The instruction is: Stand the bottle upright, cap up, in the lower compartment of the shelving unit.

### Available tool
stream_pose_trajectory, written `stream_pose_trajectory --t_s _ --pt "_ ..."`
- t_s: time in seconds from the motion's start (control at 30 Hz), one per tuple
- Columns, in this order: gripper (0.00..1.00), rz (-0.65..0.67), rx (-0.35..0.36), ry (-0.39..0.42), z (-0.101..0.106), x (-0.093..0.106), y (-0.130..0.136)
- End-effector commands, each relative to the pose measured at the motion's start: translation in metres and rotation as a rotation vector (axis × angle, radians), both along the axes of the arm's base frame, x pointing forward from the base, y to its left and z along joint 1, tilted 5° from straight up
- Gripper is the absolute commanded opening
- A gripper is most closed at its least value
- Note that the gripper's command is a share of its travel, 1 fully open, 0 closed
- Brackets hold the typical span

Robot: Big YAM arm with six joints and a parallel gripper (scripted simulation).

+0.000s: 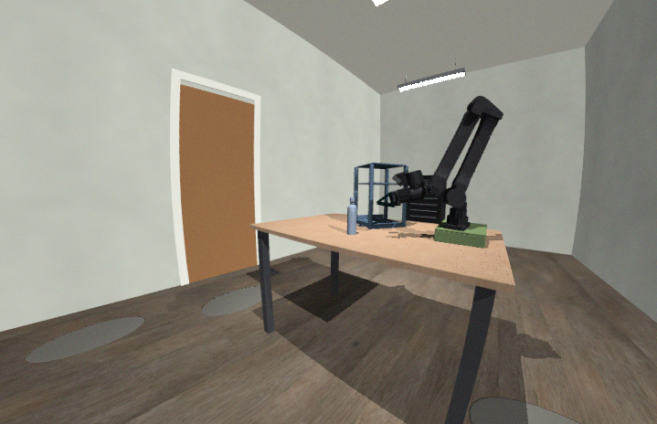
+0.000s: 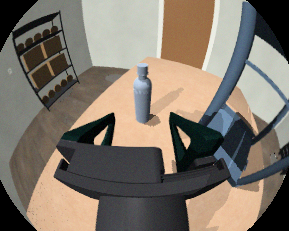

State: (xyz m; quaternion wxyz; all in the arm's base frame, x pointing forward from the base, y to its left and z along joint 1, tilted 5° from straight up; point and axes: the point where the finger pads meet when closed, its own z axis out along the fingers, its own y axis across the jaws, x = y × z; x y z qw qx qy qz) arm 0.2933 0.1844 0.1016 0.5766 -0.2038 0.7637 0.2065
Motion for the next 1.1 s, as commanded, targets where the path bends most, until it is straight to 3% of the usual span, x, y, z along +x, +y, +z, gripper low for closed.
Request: stream_pose_trajectory --t_s 0.0,0.53,1.07 --pt "0.77 -0.013 0.015 -0.019 0.005 0.003 -0.004" --pt "0.77 -0.009 0.026 -0.036 0.012 0.02 0.009" --pt "0.77 0.003 0.03 -0.036 0.003 0.047 0.034"
